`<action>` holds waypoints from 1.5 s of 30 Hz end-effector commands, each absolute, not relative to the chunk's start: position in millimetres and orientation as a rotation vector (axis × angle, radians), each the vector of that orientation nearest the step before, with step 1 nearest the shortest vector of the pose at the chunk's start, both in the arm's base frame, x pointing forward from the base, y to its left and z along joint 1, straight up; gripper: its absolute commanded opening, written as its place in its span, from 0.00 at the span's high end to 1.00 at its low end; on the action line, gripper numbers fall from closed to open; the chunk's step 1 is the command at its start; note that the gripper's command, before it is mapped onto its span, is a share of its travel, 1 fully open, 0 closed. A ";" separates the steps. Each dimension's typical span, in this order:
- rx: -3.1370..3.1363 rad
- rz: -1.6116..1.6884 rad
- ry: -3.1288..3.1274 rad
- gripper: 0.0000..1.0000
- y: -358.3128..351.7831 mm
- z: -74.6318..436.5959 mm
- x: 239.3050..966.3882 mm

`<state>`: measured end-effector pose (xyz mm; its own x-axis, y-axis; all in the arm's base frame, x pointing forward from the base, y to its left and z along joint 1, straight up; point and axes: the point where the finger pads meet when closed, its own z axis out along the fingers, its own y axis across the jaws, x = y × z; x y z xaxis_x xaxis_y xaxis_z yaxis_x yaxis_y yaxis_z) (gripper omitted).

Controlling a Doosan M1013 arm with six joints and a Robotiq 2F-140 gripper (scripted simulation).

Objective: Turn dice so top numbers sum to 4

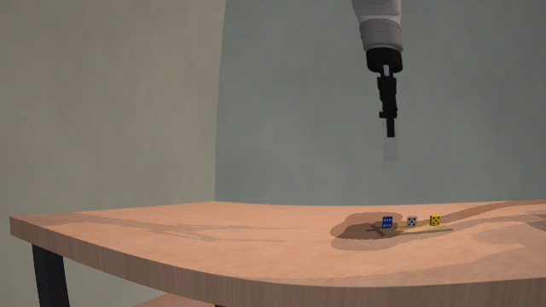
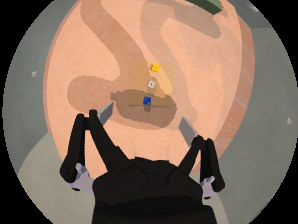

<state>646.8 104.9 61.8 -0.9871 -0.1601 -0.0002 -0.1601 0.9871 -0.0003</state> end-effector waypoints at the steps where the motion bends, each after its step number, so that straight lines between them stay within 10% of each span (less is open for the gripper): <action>1: -0.252 0.000 3.131 0.00 104.9 72.7 646.8; 45: -0.252 0.000 3.131 0.00 104.9 122.1 646.8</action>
